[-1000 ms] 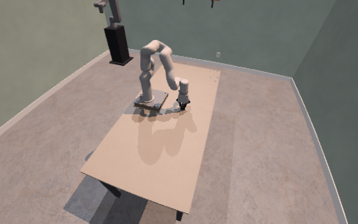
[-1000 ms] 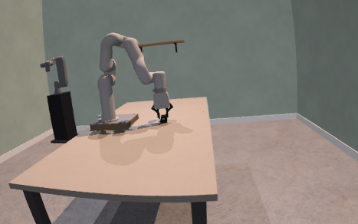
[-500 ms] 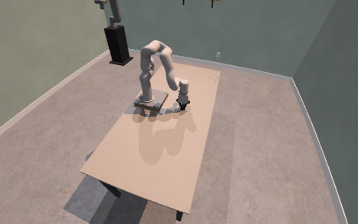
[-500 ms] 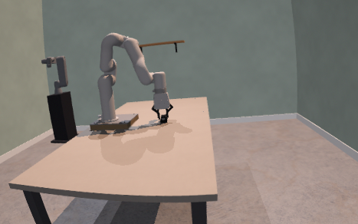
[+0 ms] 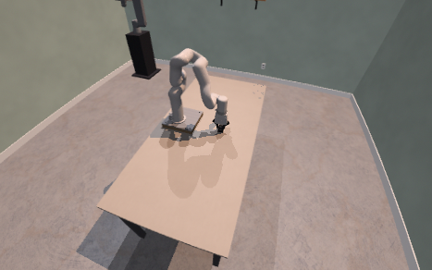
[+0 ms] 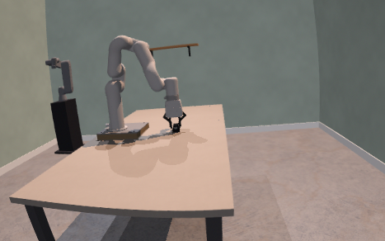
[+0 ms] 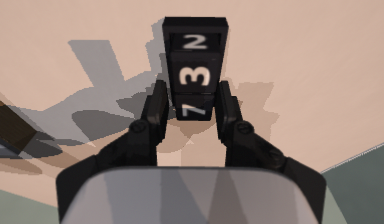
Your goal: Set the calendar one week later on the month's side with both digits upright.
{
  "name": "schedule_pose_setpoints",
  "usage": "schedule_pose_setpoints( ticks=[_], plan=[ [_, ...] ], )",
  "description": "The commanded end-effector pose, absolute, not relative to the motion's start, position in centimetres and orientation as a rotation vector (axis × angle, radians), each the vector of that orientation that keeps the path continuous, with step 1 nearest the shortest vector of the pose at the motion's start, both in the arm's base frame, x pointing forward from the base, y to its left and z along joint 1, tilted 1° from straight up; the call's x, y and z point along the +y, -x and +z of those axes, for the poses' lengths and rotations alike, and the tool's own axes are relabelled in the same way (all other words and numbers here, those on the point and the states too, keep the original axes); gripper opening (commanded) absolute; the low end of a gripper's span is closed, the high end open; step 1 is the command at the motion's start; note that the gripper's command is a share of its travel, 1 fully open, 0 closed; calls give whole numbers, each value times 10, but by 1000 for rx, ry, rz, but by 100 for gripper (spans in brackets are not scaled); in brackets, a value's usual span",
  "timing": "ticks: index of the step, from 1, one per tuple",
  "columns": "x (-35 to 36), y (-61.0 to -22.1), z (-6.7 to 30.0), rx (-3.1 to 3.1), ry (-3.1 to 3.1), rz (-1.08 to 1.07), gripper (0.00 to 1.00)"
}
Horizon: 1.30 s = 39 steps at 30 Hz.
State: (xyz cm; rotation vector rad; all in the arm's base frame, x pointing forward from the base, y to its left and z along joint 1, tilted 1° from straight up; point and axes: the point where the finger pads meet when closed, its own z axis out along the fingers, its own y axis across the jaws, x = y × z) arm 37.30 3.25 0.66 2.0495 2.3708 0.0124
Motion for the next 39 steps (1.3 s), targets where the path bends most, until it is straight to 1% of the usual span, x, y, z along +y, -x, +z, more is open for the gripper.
schedule_pose_setpoints(
  ticks=[1, 8, 9, 39],
  plan=[
    [33, -374, 8, 2369, -2048, 16, 47],
    [33, -374, 8, 2369, -2048, 16, 47],
    [33, -374, 8, 2369, -2048, 16, 27],
    [33, -374, 8, 2369, -2048, 16, 27]
  ],
)
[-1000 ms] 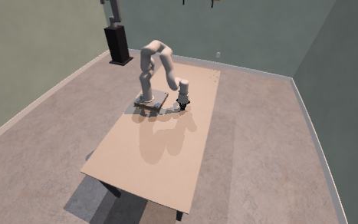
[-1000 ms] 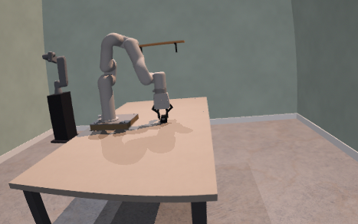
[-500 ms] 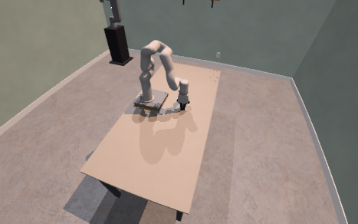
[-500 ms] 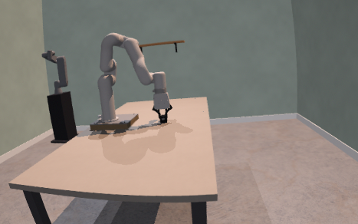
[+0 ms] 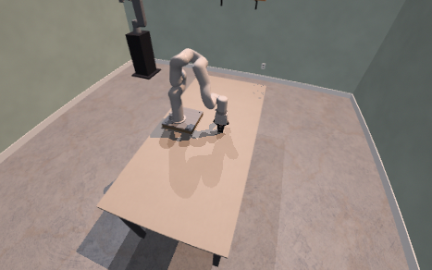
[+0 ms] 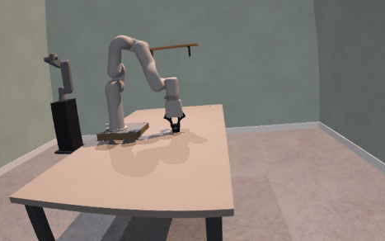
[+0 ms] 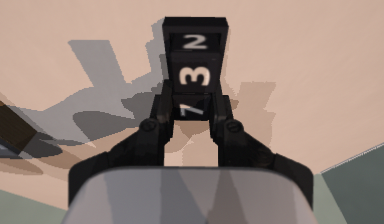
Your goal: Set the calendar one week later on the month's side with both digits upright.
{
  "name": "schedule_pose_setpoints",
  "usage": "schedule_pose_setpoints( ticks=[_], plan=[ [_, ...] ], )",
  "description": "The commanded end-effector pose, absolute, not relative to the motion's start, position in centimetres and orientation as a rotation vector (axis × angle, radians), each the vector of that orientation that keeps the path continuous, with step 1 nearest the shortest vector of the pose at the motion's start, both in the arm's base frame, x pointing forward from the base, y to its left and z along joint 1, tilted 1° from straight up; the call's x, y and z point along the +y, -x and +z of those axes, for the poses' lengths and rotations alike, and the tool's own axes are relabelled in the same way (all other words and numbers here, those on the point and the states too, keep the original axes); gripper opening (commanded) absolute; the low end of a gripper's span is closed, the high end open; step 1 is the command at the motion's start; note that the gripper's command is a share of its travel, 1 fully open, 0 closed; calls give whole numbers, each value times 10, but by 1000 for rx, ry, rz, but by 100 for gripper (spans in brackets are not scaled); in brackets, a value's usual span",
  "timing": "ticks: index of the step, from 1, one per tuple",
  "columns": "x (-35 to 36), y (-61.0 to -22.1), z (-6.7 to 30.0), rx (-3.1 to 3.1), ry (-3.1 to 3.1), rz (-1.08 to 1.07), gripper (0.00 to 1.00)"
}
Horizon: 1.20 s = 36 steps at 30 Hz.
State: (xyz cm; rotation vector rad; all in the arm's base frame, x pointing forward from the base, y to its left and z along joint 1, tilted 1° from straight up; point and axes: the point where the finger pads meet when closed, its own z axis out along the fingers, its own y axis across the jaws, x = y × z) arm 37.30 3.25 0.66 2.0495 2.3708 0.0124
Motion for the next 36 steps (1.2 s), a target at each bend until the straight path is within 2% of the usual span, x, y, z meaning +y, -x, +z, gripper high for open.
schedule_pose_setpoints(
  ticks=[1, 9, 13, 15, 25, 36],
  plan=[
    [33, -374, 8, 2369, -2048, 16, 27],
    [33, -374, 18, 2369, -2048, 16, 27],
    [32, -374, 42, 2369, -2048, 16, 27],
    [32, -374, 42, 2369, -2048, 16, 27],
    [32, -373, 103, 2369, -2048, 16, 27],
    [32, -373, 107, 2369, -2048, 16, 27]
  ],
)
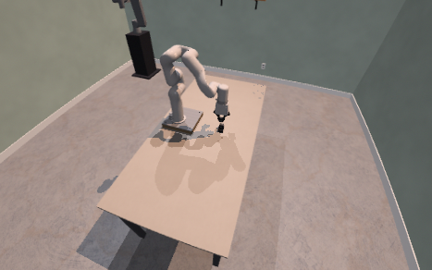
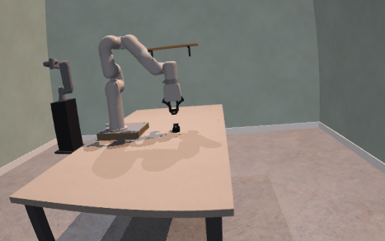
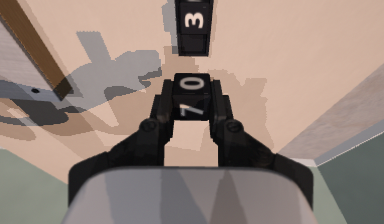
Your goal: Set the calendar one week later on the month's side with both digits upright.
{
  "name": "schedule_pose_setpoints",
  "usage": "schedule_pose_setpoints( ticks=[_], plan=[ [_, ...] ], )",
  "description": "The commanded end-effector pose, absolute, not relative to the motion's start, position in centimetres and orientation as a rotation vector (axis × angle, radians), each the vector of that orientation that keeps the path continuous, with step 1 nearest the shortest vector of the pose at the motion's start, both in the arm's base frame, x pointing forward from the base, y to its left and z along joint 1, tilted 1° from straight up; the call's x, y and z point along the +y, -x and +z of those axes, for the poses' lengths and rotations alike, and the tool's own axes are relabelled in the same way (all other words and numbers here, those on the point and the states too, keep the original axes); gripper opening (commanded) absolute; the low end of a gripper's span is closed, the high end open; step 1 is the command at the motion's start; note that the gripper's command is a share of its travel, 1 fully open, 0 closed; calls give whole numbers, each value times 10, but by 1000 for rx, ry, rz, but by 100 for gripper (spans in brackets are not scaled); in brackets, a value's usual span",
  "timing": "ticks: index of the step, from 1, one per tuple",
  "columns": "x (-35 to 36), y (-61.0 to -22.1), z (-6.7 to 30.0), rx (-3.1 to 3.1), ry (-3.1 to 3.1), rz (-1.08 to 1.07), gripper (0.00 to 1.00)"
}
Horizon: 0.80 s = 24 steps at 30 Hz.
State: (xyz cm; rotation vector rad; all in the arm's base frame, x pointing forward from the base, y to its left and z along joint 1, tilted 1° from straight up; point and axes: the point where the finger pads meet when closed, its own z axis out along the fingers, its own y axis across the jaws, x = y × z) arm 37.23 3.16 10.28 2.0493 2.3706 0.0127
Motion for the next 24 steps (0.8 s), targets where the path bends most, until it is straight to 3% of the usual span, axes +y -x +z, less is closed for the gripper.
schedule_pose_setpoints(
  ticks=[1, 11, 24],
  plan=[
    [32, -373, 107, 2369, -2048, 16, 27],
    [-51, -385, 98, 2072, -2349, 13, 27],
    [-58, -386, 97, 2046, -2372, 12, 27]
  ],
)
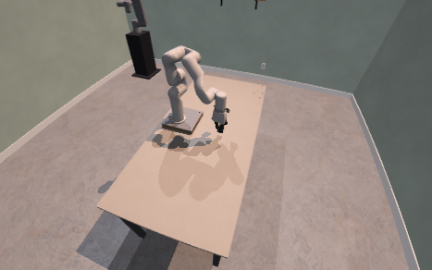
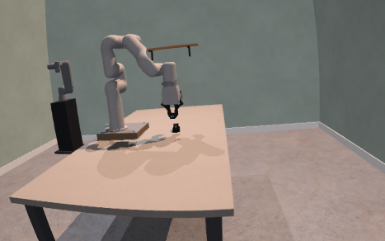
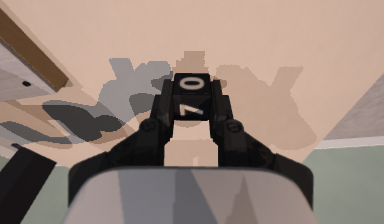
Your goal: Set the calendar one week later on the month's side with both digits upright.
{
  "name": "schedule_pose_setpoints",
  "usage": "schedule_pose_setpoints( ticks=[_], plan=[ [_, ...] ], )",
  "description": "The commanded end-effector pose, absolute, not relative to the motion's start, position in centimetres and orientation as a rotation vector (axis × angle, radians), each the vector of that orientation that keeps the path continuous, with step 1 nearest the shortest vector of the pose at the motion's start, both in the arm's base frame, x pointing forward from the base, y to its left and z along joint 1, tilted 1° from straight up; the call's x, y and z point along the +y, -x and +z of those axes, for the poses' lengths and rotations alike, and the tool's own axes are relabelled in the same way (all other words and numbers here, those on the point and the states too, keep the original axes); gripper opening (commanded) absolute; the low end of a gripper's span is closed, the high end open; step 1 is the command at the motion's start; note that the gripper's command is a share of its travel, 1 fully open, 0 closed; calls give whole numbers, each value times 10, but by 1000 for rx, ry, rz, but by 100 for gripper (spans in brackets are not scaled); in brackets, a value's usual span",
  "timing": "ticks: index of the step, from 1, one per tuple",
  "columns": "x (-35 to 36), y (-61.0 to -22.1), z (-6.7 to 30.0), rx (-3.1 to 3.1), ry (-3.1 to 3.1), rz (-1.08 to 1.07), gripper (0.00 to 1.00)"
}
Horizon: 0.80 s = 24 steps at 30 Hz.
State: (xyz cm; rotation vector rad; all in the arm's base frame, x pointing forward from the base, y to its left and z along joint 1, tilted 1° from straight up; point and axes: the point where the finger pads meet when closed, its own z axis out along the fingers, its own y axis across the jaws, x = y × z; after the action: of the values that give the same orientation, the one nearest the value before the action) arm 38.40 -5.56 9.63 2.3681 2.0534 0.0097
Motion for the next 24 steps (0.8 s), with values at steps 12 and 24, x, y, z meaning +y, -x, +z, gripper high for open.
schedule_pose_setpoints(
  ticks=[12, 24],
  plan=[
    [-57, -386, 84, 2046, -2372, 12, 27],
    [-57, -387, 39, 2046, -2372, 12, 27]
  ],
)
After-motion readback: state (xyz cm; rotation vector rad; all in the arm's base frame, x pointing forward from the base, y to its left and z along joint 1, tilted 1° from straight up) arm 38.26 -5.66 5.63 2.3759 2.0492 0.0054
